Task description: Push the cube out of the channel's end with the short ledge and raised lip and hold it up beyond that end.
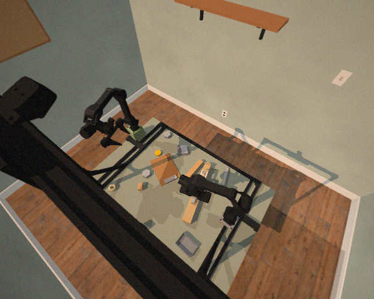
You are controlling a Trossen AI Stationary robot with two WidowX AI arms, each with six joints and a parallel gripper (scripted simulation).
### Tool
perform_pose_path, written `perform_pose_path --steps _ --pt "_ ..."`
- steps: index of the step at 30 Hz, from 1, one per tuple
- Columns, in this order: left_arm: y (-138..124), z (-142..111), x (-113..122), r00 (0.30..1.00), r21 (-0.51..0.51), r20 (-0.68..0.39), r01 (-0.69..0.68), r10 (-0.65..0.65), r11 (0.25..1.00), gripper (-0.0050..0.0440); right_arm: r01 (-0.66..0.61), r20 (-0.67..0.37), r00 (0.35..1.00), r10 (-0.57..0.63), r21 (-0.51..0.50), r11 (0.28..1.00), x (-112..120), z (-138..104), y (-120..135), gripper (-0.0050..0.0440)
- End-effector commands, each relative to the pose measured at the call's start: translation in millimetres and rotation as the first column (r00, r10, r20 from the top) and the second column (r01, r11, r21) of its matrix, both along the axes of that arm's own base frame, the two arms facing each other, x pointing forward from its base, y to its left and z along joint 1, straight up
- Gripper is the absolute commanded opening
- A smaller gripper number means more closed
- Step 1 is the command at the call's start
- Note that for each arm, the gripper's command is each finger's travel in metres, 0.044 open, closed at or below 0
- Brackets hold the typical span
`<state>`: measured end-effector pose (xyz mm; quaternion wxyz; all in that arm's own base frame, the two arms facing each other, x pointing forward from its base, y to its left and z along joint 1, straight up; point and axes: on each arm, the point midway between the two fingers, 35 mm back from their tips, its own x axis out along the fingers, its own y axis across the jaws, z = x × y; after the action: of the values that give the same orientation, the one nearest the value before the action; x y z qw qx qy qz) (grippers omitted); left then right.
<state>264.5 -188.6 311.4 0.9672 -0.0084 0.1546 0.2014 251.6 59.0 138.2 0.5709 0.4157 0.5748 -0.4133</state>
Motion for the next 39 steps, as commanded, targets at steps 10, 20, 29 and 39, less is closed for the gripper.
perform_pose_path --steps 10,20,29,39 --pt "0 0 0 1.0 -0.001 0.002 -0.001 0.001 1.0 0.04 -0.006 0.022 1.0 0.006 0.01 1.0 24 -12 -109 0.02" --pt "0 0 0 1.0 -0.001 0.002 -0.001 0.001 1.0 0.04 -0.019 0.017 1.0 0.02 -0.004 1.0 -12 -34 -239 0.02" --pt "0 0 0 1.0 -0.001 0.002 -0.001 0.001 1.0 0.04 -0.026 0.006 1.0 0.026 -0.006 1.0 -49 -46 -289 0.02" --pt "0 0 0 1.0 -0.001 0.002 -0.001 0.001 1.0 0.04 -0.028 0.003 1.0 0.028 -0.006 1.0 -62 -50 -303 0.02"
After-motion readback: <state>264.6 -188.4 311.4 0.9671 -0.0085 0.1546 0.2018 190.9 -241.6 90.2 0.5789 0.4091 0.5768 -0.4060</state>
